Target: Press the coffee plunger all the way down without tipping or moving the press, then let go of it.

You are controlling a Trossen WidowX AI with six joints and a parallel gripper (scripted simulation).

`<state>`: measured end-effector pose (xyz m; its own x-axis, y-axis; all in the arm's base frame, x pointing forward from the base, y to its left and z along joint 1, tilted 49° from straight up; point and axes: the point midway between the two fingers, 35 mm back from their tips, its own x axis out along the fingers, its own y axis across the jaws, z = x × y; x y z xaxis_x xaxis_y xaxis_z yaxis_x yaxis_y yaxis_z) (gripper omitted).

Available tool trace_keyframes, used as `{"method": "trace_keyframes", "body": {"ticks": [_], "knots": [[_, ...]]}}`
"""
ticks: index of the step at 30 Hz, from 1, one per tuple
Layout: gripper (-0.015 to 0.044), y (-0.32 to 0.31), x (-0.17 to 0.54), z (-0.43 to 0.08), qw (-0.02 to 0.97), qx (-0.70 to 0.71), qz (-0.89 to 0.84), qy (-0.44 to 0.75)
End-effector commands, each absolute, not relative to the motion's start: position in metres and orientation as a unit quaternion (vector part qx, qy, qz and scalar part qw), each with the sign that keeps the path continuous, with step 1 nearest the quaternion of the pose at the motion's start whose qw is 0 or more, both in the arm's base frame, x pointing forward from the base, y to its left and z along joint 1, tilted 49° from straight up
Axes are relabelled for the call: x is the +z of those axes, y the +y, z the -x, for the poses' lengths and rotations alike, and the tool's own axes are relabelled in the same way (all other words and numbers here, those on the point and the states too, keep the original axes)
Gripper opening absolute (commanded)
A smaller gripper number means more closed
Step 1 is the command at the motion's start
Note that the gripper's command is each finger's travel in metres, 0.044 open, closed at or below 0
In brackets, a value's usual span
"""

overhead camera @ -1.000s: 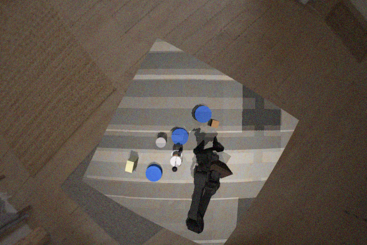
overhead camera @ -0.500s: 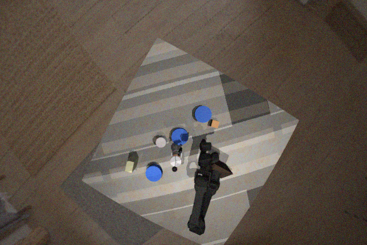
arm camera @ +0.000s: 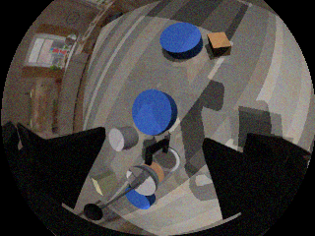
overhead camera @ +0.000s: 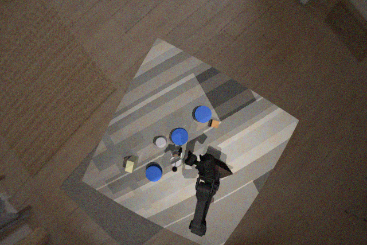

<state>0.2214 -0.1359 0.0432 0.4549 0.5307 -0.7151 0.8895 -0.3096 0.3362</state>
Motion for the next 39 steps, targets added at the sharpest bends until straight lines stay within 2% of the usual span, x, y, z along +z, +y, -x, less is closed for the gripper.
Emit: {"method": "trace_keyframes", "body": {"ticks": [1,16,29,39], "knots": [[0.044,-0.137,0.121,-0.235,0.61,0.028,-0.672,0.419],[0.044,-0.15,0.201,-0.243,0.87,0.214,-0.384,0.221],[0.044,-0.107,0.164,-0.24,0.879,0.218,-0.366,0.212],[0.044,-0.102,0.158,-0.246,0.879,0.218,-0.364,0.217]]}}
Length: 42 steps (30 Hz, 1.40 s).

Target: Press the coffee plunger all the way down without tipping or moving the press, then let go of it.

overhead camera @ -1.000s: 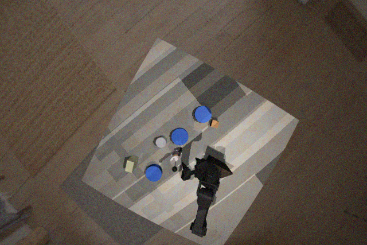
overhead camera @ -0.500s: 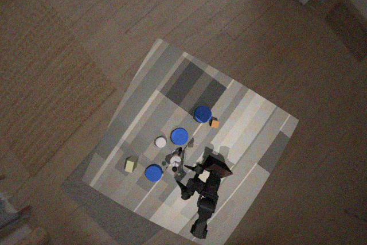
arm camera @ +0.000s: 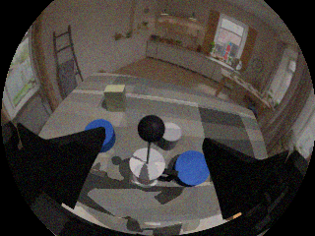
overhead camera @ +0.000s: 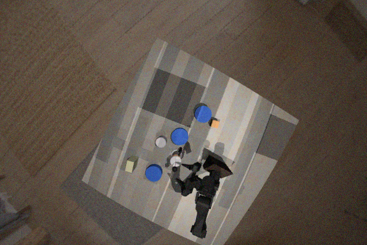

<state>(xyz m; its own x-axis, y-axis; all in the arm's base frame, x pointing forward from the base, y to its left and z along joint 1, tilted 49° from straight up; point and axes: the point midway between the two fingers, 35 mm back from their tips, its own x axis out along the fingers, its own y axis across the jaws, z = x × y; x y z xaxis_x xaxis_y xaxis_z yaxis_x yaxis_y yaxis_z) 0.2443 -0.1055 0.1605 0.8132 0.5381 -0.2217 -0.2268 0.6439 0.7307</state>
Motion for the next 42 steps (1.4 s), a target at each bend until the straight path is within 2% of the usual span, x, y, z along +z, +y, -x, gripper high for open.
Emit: {"method": "trace_keyframes", "body": {"ticks": [1,25,36,42], "knots": [[0.044,-0.102,0.157,-0.247,0.879,0.218,-0.364,0.217],[0.044,-0.084,0.156,-0.272,0.879,0.22,-0.366,0.211],[0.0151,-0.084,0.156,-0.272,0.879,0.22,-0.366,0.211],[0.0124,-0.084,0.156,-0.272,0.879,0.22,-0.366,0.211]]}}
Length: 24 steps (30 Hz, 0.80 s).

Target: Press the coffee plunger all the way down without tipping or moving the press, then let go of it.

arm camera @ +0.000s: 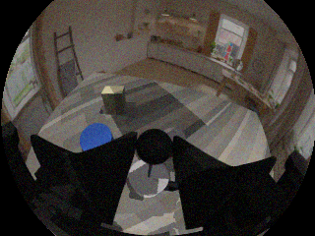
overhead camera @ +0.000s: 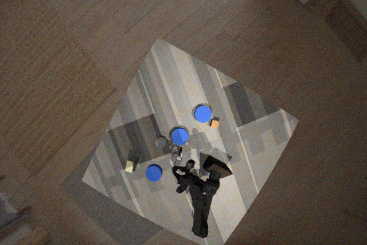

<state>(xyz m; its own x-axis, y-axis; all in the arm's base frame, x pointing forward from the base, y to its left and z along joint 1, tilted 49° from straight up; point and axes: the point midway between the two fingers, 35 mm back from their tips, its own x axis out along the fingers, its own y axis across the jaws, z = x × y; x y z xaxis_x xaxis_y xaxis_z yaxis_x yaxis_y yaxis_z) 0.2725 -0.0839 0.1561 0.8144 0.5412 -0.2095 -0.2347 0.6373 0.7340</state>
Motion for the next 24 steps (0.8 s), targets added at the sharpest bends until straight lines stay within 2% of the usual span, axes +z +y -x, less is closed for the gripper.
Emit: {"method": "trace_keyframes", "body": {"ticks": [1,24], "knots": [[0.0124,-0.084,0.156,-0.272,0.879,0.22,-0.366,0.211],[0.0124,-0.068,0.132,-0.277,0.879,0.219,-0.361,0.22]]}}
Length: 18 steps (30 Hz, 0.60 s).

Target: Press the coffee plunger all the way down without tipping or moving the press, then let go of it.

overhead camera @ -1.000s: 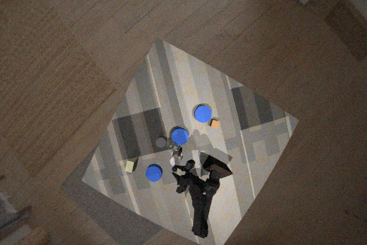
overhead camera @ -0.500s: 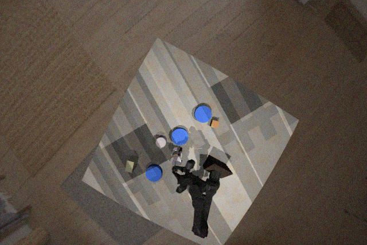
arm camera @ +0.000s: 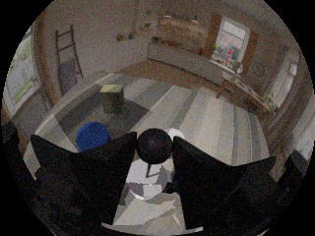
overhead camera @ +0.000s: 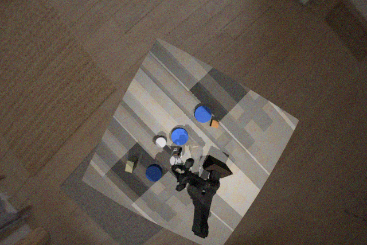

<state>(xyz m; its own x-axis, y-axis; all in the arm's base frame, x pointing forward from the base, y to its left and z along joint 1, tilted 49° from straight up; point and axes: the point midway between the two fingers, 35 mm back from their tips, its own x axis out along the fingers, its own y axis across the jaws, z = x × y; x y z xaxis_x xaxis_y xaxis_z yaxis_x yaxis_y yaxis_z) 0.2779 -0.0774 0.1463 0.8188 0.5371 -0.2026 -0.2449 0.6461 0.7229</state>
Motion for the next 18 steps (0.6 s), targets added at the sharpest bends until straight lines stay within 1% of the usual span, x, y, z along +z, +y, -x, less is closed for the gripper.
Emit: {"method": "trace_keyframes", "body": {"ticks": [1,18], "knots": [[0.0124,-0.067,0.131,-0.277,0.879,0.219,-0.361,0.22],[0.0124,-0.049,0.109,-0.281,0.88,0.218,-0.359,0.223]]}}
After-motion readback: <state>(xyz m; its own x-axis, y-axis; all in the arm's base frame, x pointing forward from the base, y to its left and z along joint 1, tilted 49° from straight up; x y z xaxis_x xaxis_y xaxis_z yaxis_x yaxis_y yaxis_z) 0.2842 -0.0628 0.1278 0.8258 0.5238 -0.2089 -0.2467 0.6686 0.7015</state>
